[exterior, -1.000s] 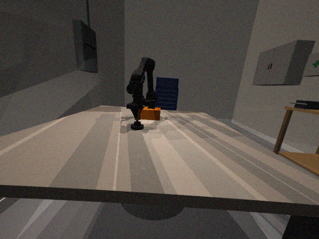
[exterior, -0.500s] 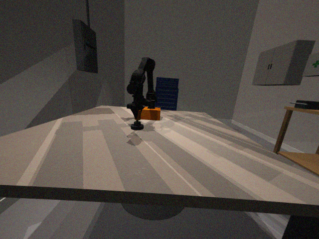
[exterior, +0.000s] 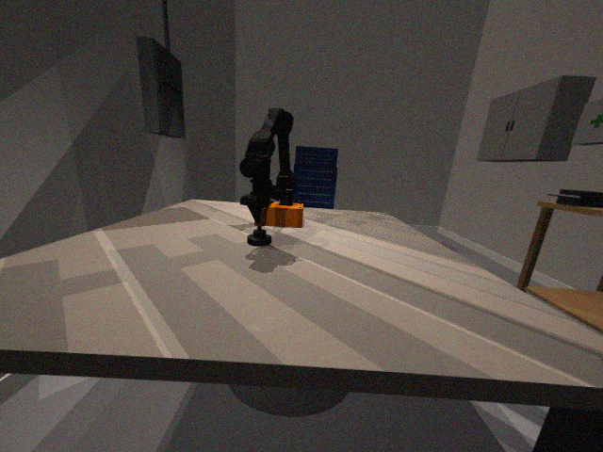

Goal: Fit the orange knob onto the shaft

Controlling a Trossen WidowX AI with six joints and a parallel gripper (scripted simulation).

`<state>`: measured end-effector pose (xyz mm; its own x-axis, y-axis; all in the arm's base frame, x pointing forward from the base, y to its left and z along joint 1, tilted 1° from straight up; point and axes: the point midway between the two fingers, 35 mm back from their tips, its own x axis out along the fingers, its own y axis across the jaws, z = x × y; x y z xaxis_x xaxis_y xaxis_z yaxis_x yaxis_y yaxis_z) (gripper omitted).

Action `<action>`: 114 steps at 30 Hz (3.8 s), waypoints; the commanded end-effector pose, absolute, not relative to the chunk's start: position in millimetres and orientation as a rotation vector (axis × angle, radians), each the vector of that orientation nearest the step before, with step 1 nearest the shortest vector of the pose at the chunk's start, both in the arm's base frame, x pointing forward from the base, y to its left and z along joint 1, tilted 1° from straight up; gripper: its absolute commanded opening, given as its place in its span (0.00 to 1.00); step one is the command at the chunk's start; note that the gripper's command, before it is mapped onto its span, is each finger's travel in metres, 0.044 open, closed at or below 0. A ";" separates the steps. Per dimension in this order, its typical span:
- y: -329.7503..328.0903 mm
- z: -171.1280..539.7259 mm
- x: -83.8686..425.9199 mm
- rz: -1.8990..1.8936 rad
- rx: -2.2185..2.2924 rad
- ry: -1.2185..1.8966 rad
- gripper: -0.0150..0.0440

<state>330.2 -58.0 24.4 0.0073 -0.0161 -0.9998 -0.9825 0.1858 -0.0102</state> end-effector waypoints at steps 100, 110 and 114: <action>-59.2 23.7 336.5 1.489 -1.524 0.996 0.25; -59.4 21.6 337.8 1.489 -1.524 0.996 0.25; -59.4 22.6 337.7 1.489 -1.524 0.996 0.25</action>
<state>336.9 -59.1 21.6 0.0078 -0.0160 -0.9998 -0.9187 -0.3951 -0.0008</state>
